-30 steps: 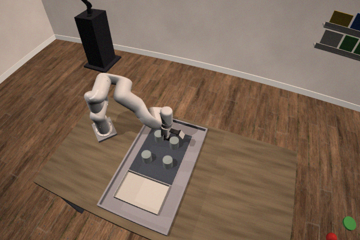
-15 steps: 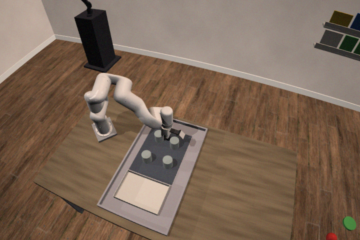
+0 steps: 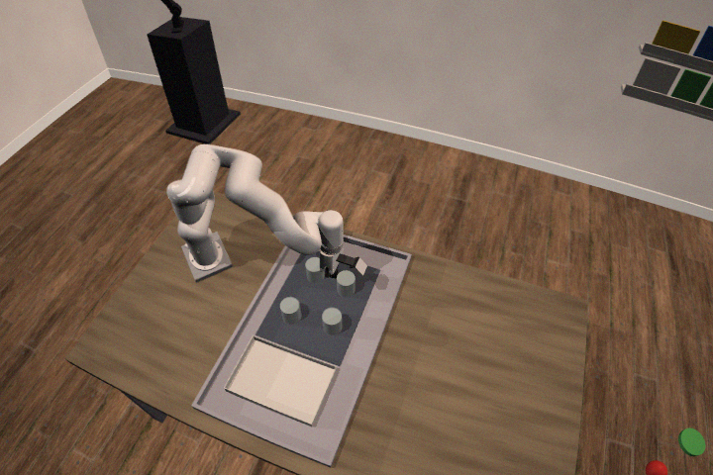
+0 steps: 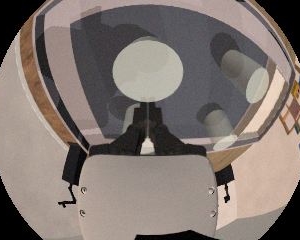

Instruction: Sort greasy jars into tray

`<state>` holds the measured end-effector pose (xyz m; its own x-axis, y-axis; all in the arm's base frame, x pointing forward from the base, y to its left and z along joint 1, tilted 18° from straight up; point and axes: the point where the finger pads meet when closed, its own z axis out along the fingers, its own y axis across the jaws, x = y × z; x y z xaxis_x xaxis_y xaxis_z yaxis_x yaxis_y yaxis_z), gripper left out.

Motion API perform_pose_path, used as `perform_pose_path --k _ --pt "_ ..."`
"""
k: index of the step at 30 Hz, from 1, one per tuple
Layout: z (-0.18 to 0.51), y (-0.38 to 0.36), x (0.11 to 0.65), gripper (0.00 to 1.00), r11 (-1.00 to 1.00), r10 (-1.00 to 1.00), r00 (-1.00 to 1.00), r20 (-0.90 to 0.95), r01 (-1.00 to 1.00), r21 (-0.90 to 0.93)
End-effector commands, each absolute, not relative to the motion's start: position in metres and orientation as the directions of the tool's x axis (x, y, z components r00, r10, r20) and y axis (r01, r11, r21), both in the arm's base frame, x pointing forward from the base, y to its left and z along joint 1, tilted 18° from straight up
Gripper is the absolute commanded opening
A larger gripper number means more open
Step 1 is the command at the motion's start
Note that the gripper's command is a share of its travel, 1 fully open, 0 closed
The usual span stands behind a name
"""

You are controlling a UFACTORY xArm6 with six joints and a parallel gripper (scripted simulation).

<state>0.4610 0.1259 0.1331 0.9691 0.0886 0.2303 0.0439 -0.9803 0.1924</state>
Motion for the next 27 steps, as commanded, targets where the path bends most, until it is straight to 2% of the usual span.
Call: perform_pose_path --k 1,27 --pt "0.1353 0.1267 0.4625 0.00 -0.981 0.089 0.968 0.234 0.044 0.191" --pt "0.1325 0.1259 0.4562 0.00 -0.981 0.089 0.968 0.234 0.044 0.191"
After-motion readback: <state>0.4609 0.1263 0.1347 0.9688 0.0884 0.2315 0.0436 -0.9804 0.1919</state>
